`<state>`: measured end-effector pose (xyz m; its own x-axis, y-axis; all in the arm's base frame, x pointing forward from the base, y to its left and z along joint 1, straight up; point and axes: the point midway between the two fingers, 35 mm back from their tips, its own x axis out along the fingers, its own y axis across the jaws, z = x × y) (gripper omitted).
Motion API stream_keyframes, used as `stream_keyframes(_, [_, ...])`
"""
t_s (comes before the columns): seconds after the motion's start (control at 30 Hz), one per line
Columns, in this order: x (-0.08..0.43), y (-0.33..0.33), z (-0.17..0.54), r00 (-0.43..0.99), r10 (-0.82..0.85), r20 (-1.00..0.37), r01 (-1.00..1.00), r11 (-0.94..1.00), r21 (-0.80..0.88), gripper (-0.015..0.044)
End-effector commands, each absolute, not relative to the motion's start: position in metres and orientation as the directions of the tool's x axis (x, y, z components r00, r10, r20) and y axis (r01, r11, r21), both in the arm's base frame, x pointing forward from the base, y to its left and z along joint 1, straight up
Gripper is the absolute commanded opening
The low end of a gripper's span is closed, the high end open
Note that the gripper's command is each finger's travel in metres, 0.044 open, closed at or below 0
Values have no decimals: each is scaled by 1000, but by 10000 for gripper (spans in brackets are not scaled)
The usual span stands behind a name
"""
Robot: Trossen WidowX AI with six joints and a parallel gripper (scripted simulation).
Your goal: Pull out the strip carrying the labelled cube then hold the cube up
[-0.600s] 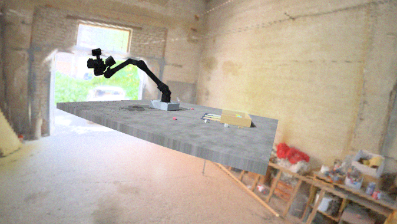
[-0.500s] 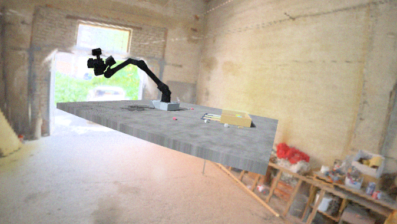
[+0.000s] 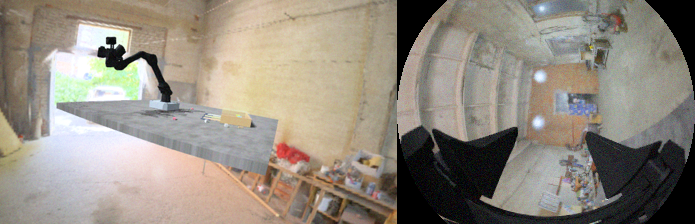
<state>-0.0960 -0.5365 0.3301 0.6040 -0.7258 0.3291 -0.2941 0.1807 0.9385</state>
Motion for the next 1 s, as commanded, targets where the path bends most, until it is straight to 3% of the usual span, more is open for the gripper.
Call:
stream_keyframes(0.0, [-29, -540, 338, 640, -698, 321, -258, 197, 946, 400])
stream_keyframes(0.27, [113, -511, 354, 722, -634, 278, -127, 274, 953, 400])
stream_keyframes(0.57, [253, -427, 344, 825, -544, 154, 65, 361, 930, 400])
stream_keyframes(0.97, [361, -246, 290, 932, -339, -127, 320, 607, 728, 400])
